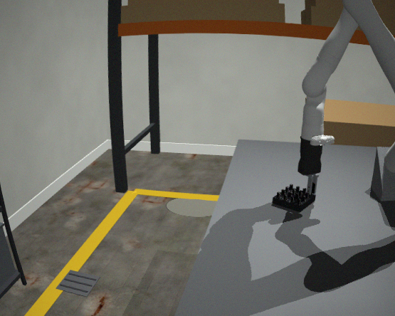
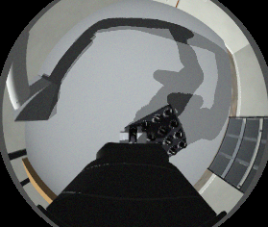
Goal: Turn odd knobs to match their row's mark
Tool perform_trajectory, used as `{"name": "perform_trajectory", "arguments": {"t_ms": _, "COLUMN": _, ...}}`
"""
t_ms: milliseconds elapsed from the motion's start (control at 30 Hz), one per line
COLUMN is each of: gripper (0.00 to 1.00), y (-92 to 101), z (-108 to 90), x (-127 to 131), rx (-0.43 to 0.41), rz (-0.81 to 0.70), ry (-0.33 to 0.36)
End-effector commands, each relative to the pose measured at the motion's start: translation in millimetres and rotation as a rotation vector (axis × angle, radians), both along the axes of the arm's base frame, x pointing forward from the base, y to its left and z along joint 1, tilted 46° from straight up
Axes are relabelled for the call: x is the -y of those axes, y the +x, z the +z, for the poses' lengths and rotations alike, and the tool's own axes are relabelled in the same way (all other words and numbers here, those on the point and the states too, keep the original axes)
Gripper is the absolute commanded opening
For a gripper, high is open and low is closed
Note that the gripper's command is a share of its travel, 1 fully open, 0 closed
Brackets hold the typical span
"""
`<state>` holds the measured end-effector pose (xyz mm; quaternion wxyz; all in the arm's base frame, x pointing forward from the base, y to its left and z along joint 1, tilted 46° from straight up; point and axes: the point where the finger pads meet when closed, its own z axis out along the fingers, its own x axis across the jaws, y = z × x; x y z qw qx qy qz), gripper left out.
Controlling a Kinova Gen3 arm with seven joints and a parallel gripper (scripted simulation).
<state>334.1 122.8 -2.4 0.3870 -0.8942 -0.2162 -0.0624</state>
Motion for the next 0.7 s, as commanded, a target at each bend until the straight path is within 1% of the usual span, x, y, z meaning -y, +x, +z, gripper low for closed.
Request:
{"name": "perform_trajectory", "arguments": {"t_ms": 0, "gripper": 0.3, "y": 0.5, "z": 0.2, "x": 0.6, "rx": -0.028, "rz": -0.028, "ry": -0.007}}
{"name": "perform_trajectory", "arguments": {"t_ms": 267, "gripper": 0.3, "y": 0.4, "z": 0.2, "x": 0.6, "rx": -0.159, "rz": -0.154, "ry": -0.017}}
{"name": "perform_trajectory", "arguments": {"t_ms": 333, "gripper": 0.3, "y": 0.4, "z": 0.2, "x": 0.6, "rx": -0.159, "rz": -0.154, "ry": -0.017}}
{"name": "perform_trajectory", "arguments": {"t_ms": 667, "gripper": 0.3, "y": 0.4, "z": 0.2, "x": 0.6, "rx": -0.324, "rz": -0.315, "ry": -0.03}}
